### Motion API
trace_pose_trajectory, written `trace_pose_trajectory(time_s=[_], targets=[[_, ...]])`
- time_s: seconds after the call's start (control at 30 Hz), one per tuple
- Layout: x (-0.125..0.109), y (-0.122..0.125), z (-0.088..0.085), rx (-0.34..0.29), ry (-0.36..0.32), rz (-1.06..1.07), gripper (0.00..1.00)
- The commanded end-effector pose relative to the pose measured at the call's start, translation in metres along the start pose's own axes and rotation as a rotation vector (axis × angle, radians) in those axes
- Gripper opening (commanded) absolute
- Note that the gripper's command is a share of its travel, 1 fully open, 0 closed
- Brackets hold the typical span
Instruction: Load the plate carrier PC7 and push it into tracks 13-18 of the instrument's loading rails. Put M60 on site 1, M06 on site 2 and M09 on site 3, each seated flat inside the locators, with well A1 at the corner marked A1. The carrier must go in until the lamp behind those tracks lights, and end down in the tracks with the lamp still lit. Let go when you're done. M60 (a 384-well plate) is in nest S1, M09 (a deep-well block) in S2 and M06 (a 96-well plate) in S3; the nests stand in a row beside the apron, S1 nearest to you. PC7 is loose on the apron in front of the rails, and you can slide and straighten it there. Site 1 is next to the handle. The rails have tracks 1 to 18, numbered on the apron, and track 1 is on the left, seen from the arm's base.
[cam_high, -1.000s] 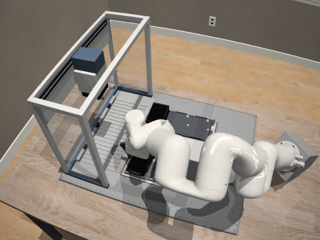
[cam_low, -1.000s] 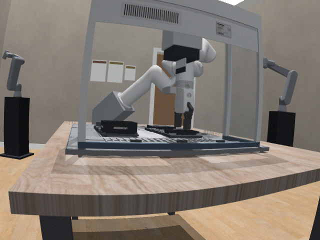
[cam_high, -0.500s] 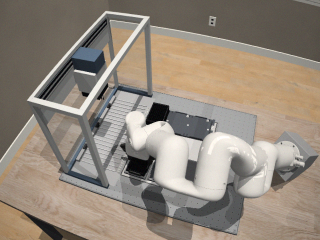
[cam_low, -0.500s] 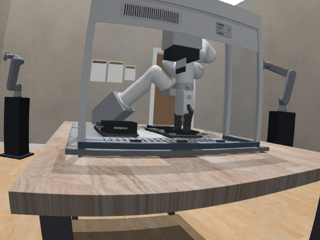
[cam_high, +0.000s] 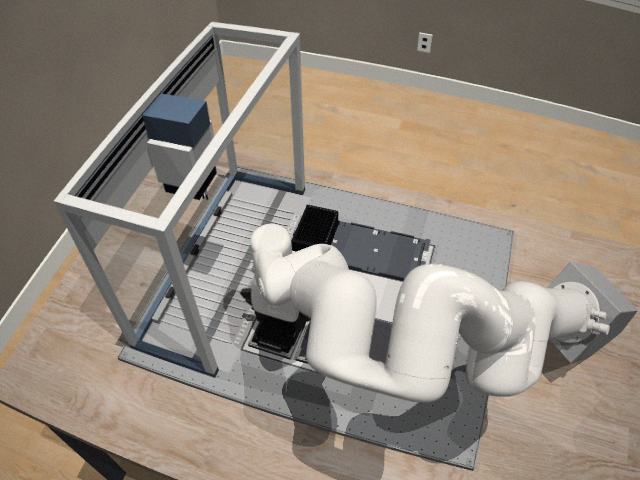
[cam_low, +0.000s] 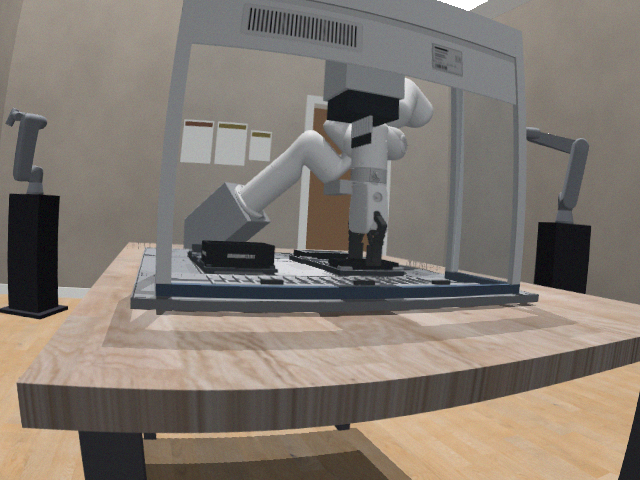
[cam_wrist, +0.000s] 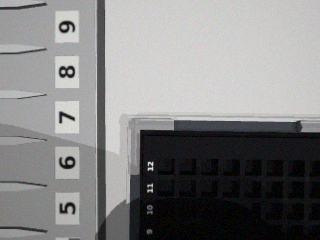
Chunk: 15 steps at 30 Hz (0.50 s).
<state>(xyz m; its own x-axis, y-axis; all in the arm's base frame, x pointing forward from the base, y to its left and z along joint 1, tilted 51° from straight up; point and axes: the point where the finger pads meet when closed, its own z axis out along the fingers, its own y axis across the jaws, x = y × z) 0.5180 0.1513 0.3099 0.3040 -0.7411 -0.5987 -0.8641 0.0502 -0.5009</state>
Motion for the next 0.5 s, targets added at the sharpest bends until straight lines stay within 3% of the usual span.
trace_pose_trajectory(time_s=[0.0,0.27,0.3,0.47], targets=[[-0.0003,-0.0013,-0.001,0.003,0.0,-0.001,1.0],[-0.0003,-0.0013,-0.0011,0.003,0.0,-0.001,1.0],[-0.0003,-0.0013,-0.0016,0.003,0.0,-0.001,0.0],[-0.0003,-0.0013,-0.0017,0.003,0.0,-0.001,0.0]])
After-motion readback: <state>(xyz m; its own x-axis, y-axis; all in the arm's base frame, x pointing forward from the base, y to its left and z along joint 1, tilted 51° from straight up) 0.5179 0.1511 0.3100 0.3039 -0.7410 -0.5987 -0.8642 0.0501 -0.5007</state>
